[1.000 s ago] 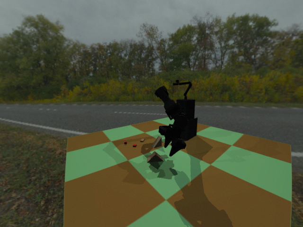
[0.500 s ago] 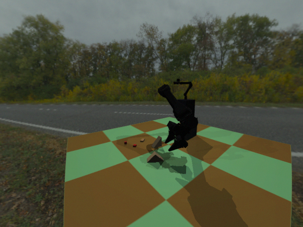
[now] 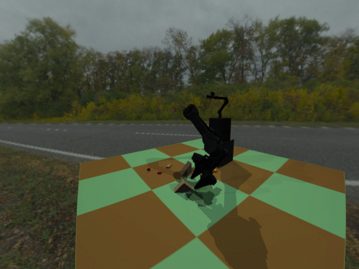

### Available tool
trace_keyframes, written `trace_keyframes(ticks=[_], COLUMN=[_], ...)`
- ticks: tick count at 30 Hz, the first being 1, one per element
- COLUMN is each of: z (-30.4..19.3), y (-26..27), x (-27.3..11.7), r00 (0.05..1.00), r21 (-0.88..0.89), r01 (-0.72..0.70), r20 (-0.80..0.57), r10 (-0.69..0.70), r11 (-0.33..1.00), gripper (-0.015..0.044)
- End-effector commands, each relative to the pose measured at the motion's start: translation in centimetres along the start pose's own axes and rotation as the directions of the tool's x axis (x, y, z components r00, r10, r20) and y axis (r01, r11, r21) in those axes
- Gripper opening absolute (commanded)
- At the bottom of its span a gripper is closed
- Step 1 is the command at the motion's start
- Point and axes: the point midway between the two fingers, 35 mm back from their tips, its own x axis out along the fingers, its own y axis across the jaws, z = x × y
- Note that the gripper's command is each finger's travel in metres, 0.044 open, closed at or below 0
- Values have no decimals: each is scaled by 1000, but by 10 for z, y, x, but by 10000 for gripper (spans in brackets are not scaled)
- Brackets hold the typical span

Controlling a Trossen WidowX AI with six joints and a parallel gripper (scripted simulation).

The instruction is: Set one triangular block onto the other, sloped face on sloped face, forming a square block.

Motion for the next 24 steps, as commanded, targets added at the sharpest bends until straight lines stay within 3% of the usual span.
trace_keyframes(ticks=[1,12,21,24], z=[-1,11,12,12], y=[0,-15,-17,-18], x=[13,50,52,51], r00=[1000,999,999,999], r21=[-9,-15,-16,-11], r01=[-4,13,15,19], r20=[0,46,51,49], r10=[4,-12,-15,-18], r11=[1000,1000,1000,1000], gripper=[440,440,440,361])
